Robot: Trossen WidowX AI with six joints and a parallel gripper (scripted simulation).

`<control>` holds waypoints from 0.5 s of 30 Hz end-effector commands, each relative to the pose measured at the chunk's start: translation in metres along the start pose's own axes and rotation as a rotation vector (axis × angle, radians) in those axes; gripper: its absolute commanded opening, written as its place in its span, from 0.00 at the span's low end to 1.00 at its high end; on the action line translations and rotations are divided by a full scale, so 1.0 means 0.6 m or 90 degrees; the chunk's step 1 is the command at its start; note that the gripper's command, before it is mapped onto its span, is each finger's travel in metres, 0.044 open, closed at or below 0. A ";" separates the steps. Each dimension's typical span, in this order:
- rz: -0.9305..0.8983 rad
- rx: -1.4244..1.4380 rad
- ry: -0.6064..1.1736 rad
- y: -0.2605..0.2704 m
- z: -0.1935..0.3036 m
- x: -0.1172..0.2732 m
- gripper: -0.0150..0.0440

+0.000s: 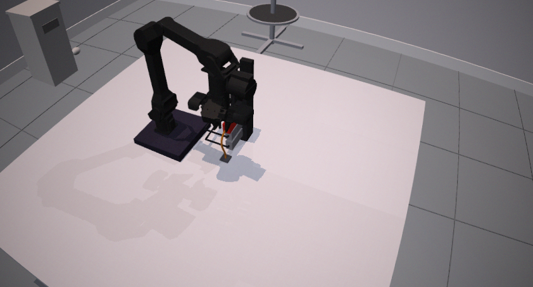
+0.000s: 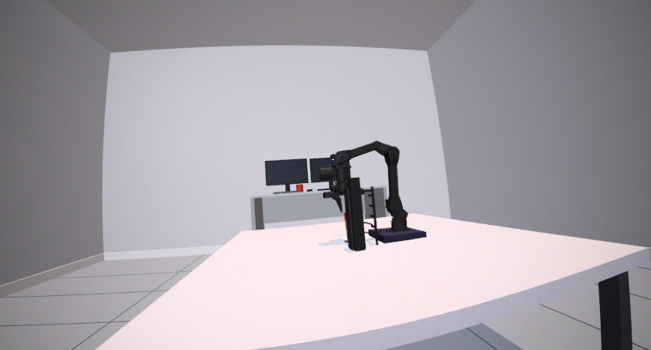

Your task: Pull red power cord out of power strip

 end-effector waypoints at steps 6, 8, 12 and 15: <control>-0.006 -0.004 0.003 0.000 0.002 0.010 0.53; -0.006 -0.004 0.003 0.000 0.006 0.010 0.53; -0.006 -0.004 0.003 -0.001 0.017 0.010 0.53; -0.006 -0.004 0.004 -0.003 0.025 0.010 0.53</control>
Point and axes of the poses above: the point midway between the two fingers, 35 mm back from their tips, its own x axis back along the fingers, its own y axis across the jaws, z = x × y, the point moved 7 cm from there along x, back along the fingers, and after that the axes turned 11 degrees about -x, right-handed, at the moved point
